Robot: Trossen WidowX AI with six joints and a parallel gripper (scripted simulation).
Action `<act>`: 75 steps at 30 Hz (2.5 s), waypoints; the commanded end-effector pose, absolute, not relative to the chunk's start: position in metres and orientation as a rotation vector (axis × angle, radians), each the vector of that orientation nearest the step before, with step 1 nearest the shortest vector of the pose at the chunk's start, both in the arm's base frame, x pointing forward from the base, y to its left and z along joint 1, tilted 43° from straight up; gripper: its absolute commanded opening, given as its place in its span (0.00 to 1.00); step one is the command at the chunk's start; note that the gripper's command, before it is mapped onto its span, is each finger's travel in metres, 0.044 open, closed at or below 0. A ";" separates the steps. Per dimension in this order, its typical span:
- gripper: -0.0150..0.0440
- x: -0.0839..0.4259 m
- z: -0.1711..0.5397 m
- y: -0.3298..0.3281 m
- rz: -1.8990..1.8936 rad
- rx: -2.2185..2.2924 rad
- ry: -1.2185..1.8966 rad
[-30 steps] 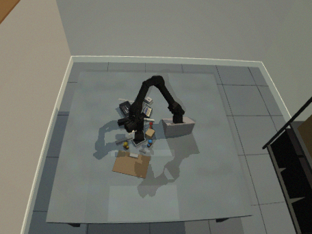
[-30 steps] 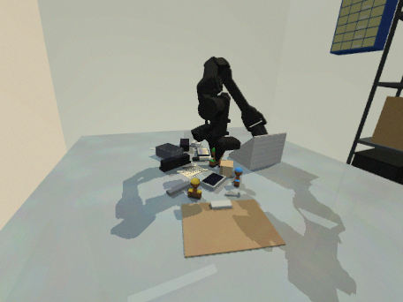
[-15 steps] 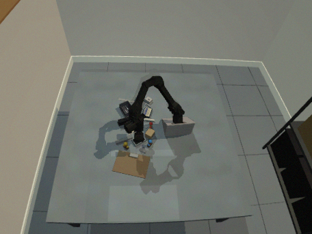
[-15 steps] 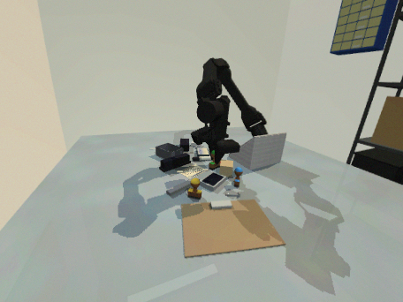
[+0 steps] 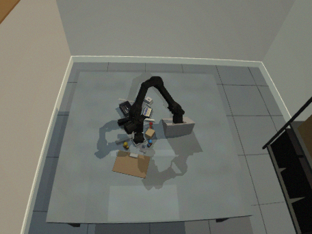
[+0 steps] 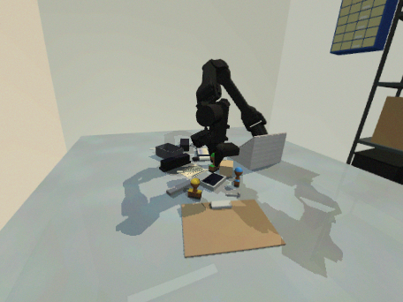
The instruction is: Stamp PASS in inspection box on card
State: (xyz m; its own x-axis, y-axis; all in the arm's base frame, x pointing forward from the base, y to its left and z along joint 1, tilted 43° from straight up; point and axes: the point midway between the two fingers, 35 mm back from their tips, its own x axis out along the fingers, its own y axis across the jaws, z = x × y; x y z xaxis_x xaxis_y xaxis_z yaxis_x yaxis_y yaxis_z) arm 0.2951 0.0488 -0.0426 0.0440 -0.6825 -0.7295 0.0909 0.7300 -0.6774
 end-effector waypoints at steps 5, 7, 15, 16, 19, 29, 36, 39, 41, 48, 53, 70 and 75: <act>0.25 0.296 -0.047 0.045 -0.633 -0.532 1.413; 0.25 0.296 -0.048 0.044 -0.633 -0.532 1.413; 0.25 0.296 -0.051 0.041 -0.634 -0.532 1.413; 0.25 0.296 -0.052 0.040 -0.634 -0.532 1.413; 0.25 0.296 -0.053 0.039 -0.634 -0.532 1.413; 0.25 0.296 -0.058 0.034 -0.635 -0.532 1.413; 0.25 0.296 -0.061 0.031 -0.635 -0.533 1.412; 0.25 0.296 -0.063 0.030 -0.636 -0.533 1.412; 0.25 0.296 -0.064 0.029 -0.636 -0.533 1.412; 0.25 0.295 -0.067 0.026 -0.638 -0.532 1.411; 0.25 0.295 -0.068 0.025 -0.640 -0.530 1.410; 0.25 0.295 -0.070 0.022 -0.640 -0.530 1.410; 0.25 0.296 -0.071 0.022 -0.640 -0.530 1.410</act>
State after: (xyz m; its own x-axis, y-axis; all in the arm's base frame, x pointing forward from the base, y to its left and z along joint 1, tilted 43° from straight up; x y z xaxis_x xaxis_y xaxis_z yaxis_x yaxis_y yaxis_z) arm 0.2950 0.0227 -0.0703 0.0433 -0.6856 -0.7267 0.0954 0.7269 -0.6801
